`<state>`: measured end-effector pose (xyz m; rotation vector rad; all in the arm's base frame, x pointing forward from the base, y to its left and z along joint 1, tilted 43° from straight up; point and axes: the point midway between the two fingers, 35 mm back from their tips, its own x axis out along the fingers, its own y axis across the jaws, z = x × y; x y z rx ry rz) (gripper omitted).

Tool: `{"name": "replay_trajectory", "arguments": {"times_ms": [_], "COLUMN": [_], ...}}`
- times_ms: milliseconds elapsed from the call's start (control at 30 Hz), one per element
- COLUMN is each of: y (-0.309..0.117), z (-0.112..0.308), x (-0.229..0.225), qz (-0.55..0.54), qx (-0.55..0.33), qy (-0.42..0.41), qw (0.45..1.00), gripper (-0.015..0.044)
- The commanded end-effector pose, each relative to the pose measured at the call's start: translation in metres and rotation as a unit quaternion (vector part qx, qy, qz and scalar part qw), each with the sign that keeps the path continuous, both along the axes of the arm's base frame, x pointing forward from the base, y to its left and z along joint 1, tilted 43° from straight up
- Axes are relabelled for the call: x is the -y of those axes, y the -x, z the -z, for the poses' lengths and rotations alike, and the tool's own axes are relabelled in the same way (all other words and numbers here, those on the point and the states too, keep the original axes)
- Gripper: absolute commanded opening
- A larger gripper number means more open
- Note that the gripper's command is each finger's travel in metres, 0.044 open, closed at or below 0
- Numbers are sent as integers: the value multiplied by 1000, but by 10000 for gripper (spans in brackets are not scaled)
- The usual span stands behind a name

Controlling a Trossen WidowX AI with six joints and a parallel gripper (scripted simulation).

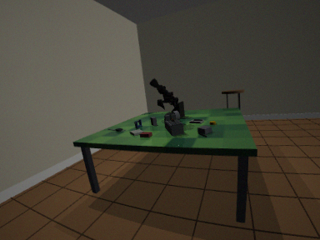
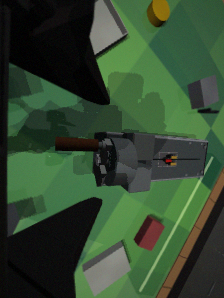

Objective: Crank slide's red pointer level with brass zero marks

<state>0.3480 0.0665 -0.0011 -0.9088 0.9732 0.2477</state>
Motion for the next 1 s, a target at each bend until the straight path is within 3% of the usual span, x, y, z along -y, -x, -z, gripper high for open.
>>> {"name": "replay_trajectory", "arguments": {"times_ms": [0,967], "y": [2,3], "z": [9,41], "x": [4,34], "qz": [-4,-4], "qx": [-6,-6], "qy": [0,1], "qw": [1000,1000], "gripper": [440,440]}}
